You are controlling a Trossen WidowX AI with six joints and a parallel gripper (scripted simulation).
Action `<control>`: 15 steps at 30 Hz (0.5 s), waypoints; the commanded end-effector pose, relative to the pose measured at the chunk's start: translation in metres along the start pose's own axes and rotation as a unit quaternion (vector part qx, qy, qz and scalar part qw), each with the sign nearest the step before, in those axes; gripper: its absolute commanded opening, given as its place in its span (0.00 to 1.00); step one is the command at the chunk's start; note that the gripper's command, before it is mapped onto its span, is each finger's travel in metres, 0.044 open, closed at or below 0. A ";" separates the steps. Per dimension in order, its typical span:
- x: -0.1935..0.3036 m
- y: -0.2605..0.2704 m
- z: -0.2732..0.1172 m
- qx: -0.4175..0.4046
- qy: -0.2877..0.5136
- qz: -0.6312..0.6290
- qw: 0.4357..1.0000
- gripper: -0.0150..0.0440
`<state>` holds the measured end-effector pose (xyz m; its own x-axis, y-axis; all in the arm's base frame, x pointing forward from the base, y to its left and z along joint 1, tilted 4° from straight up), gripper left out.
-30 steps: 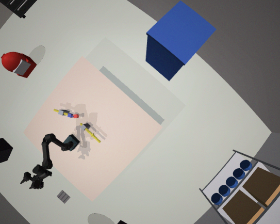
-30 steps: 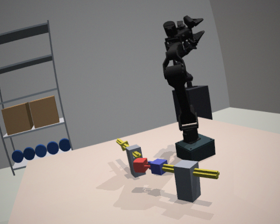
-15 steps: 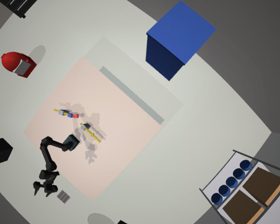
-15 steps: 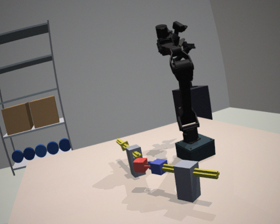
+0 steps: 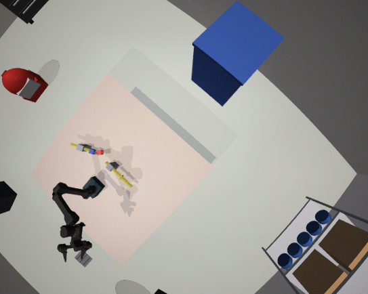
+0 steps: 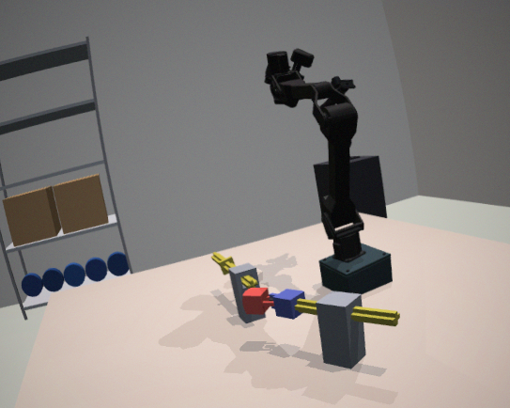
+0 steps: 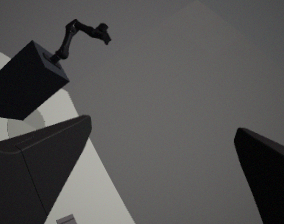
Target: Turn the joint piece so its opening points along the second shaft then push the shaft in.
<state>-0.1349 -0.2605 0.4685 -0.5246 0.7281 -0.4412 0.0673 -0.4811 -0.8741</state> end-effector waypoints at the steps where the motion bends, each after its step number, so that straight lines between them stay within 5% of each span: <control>1: -0.028 0.016 -0.012 -0.048 -0.055 0.019 0.997 1.00; 15: -0.105 0.072 -0.080 -0.219 -0.199 0.054 0.954 1.00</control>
<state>-0.0350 -0.3237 0.4417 -0.7434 0.4675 -0.4784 0.3755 -0.3002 -0.8768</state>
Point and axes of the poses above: the point midway between the two fingers, 35 mm back from their tips, its own z axis out along the fingers, its own y axis across the jaws, x = y × z, the point moved 5 cm from there along -z, back along the fingers, and after that the axes turned 12 degrees about -z, right-handed, at the moved point
